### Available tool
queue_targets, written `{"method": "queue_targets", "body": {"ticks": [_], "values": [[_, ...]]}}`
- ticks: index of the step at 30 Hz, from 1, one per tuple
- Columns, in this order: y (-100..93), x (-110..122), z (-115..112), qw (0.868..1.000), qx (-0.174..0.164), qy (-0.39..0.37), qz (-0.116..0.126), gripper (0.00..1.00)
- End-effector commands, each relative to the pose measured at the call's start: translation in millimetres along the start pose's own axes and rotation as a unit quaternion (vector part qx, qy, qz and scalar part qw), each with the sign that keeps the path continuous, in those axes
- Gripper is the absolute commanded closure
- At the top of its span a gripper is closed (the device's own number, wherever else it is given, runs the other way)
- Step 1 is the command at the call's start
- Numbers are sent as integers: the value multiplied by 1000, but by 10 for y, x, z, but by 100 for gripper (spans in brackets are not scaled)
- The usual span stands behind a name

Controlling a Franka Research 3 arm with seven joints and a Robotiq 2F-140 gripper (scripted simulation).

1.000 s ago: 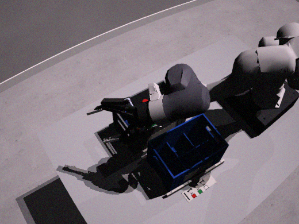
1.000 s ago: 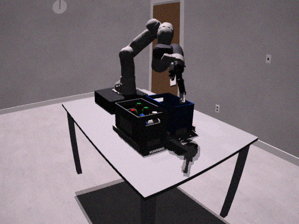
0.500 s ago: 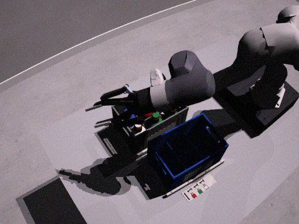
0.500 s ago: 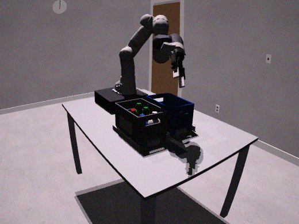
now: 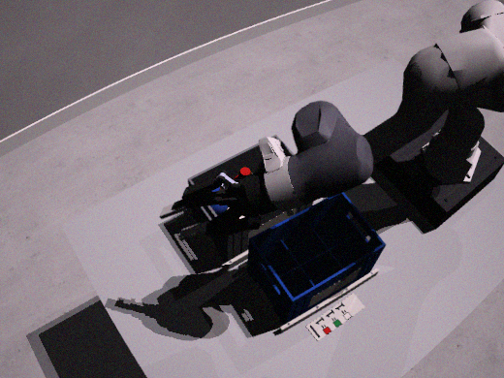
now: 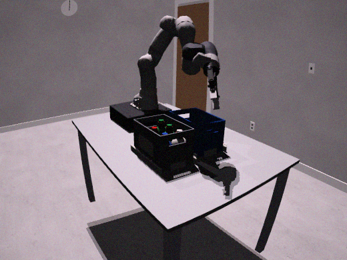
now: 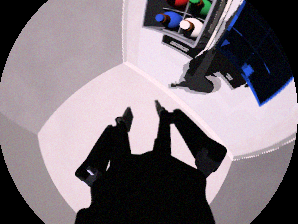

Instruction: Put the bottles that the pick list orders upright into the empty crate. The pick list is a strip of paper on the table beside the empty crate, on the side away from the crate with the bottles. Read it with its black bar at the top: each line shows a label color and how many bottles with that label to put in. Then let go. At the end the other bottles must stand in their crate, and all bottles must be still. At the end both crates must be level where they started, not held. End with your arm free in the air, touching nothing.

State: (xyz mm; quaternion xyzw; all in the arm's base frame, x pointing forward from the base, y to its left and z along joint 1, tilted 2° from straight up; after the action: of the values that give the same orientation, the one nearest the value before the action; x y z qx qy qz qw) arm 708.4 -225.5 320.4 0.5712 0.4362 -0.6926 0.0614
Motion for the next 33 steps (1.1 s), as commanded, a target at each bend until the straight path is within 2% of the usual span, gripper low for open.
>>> {"method": "queue_targets", "body": {"ticks": [1,10,17,21,33], "values": [[7,44,15,997,16,-72,-28,62],[-77,241,-121,991,9,-126,-52,62],[-112,299,-170,986,5,-155,-65,62],[-182,410,-256,979,-1,-188,-79,62],[-292,542,-373,963,-15,-250,-104,62]]}}
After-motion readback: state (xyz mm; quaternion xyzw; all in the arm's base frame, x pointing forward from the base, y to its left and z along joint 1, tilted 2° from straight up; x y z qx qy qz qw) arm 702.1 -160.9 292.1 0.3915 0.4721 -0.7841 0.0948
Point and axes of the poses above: the point where the finger pads meet when closed, its own y axis out along the fingers, its own x axis across the jaws, z = x × y, the point moved 8 cm from there along -y, back along the fingers, and after that the axes turned 15 degrees about -y, right-handed, at the moved point
